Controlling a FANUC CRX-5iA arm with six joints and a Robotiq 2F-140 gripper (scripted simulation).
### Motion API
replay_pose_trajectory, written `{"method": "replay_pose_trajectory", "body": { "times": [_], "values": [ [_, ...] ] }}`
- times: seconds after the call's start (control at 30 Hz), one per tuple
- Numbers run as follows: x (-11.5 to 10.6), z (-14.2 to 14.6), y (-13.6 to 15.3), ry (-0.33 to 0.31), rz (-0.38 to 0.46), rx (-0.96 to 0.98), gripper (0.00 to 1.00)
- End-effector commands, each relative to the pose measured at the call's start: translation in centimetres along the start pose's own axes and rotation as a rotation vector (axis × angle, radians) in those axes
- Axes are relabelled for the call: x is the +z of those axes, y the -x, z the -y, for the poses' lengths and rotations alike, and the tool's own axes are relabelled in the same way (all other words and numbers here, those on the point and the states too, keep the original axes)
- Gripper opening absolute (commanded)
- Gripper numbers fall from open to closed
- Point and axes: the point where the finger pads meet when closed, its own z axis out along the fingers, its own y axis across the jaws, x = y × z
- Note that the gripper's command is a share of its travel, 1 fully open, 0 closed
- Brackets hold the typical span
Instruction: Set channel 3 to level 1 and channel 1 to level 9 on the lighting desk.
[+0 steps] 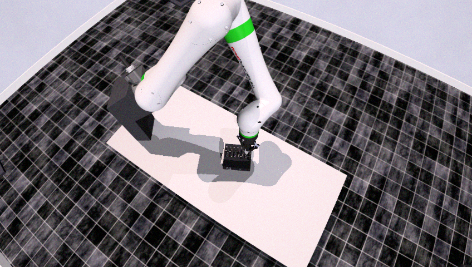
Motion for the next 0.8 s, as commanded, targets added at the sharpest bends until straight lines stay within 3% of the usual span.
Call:
{"method": "replay_pose_trajectory", "body": {
  "times": [0.0, 0.27, 0.33, 0.37, 0.77],
  "values": [
    [0.1, -0.2, -0.9, 0.001, -0.014, 0.279, 0.00],
    [0.2, -0.7, -3.1, -0.009, 0.006, 0.763, 0.00],
    [0.2, -0.7, -3.1, -0.009, 0.006, 0.763, 0.00],
    [0.2, -0.7, -3.3, -0.012, 0.011, 0.935, 0.00],
    [0.2, -0.9, -5.3, -0.018, 0.057, 1.601, 0.00]
  ]
}}
